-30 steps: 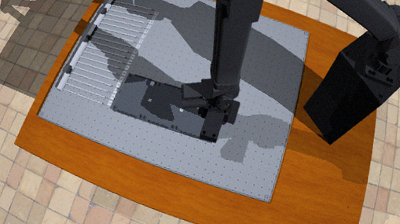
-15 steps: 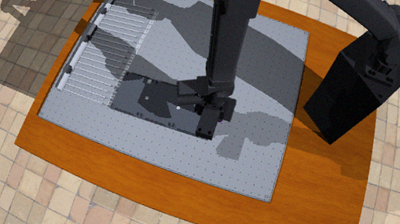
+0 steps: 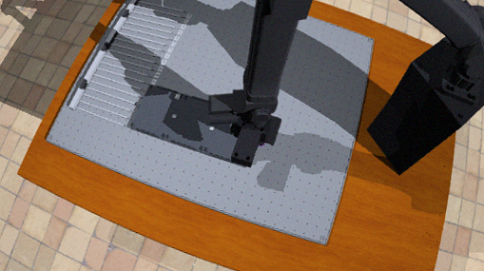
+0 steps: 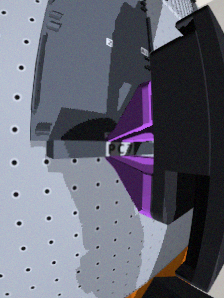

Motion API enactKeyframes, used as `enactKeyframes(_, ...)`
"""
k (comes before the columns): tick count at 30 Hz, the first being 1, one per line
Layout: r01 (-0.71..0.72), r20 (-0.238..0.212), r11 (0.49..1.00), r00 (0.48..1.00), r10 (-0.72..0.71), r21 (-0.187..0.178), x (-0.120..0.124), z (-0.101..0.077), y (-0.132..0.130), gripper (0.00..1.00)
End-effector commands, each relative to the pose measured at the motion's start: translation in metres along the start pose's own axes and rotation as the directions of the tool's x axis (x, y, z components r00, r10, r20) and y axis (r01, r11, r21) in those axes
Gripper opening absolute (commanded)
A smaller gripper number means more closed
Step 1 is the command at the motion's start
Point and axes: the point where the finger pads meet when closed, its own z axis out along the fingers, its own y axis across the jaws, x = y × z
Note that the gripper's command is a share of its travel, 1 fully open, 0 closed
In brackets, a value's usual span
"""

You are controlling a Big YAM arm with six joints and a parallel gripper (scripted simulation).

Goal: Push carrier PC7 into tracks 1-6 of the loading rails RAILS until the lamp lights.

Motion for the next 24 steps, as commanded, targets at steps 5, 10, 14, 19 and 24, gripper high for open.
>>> enactKeyframes(5,-0.019,0.002,0.999,1.000,0.019,0.027,0.004,0.002,-0.028,0.00)
enactKeyframes(10,-0.018,0.002,0.999,1.000,0.018,0.028,0.004,0.002,-0.033,0.00)
enactKeyframes(14,-0.018,0.002,0.999,1.000,0.018,0.029,0.004,0.002,-0.036,0.00)
enactKeyframes(19,-0.015,0.002,1.000,1.000,0.015,0.028,0.004,0.002,-0.041,0.00)
enactKeyframes(24,-0.015,0.004,0.999,1.000,0.015,0.031,0.004,0.002,-0.047,0.00)
